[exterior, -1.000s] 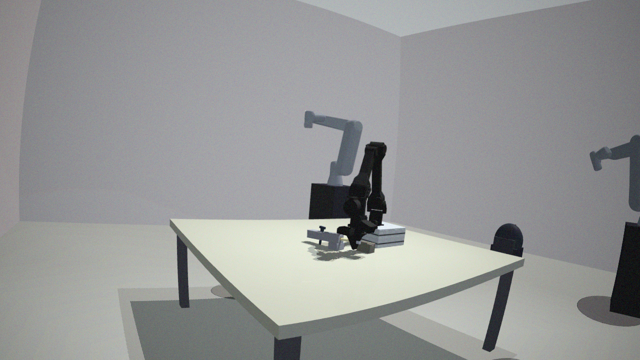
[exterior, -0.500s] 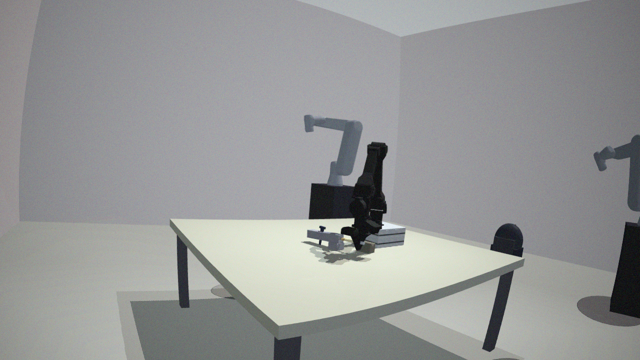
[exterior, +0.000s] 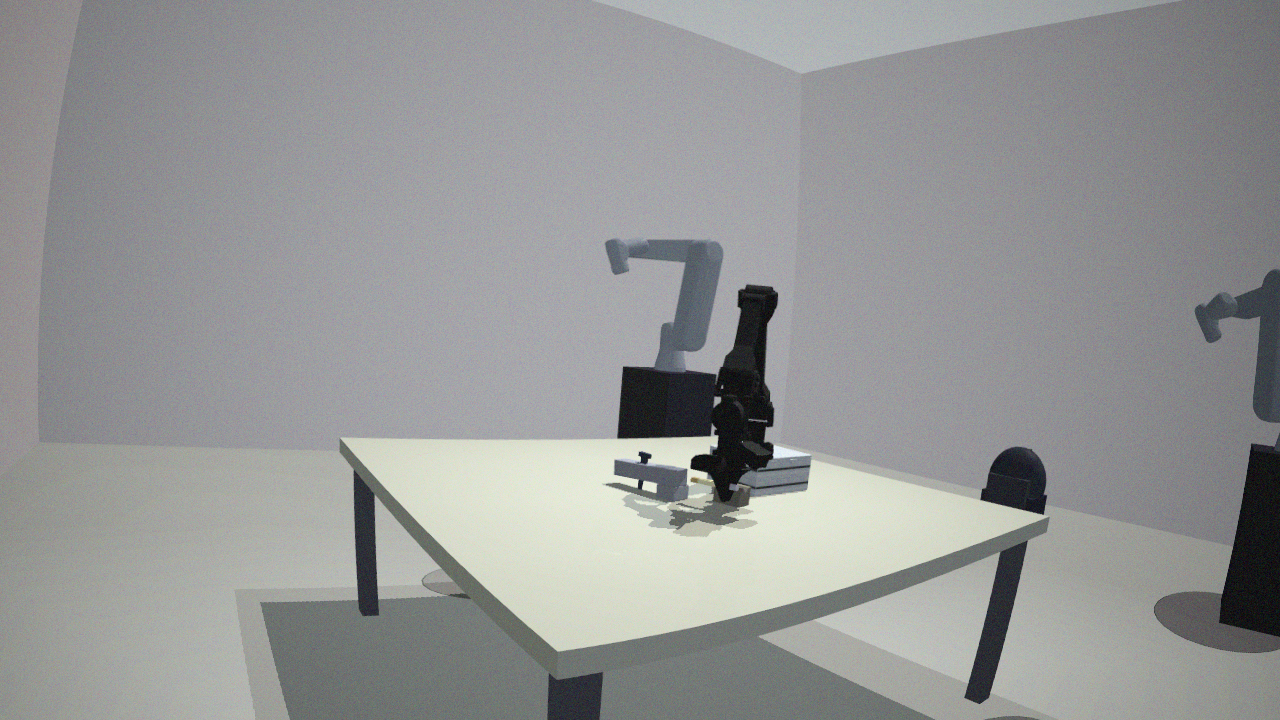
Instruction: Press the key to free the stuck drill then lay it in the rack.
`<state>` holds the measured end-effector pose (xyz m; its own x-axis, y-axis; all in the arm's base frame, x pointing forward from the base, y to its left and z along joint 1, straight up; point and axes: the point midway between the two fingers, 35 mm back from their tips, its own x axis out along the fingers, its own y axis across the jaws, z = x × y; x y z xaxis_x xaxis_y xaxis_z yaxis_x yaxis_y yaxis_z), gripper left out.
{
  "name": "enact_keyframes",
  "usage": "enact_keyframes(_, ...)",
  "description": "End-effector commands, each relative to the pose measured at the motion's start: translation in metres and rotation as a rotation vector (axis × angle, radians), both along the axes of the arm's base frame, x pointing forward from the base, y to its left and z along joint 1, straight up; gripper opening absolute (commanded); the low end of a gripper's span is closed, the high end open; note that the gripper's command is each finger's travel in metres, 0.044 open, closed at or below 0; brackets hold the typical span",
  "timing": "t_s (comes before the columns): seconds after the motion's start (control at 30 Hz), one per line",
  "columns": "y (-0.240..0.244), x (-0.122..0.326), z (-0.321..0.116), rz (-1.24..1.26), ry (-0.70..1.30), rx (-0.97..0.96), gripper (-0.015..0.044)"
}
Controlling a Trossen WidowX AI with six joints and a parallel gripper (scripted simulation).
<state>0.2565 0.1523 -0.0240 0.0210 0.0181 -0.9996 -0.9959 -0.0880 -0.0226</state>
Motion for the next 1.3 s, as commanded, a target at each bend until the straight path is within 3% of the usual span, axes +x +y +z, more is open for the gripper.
enact_keyframes(0.0,0.002,0.001,0.002,-0.006,0.0,0.001,0.0)
enact_keyframes(1.27,-0.003,-0.003,0.013,-0.006,0.001,0.001,0.0)
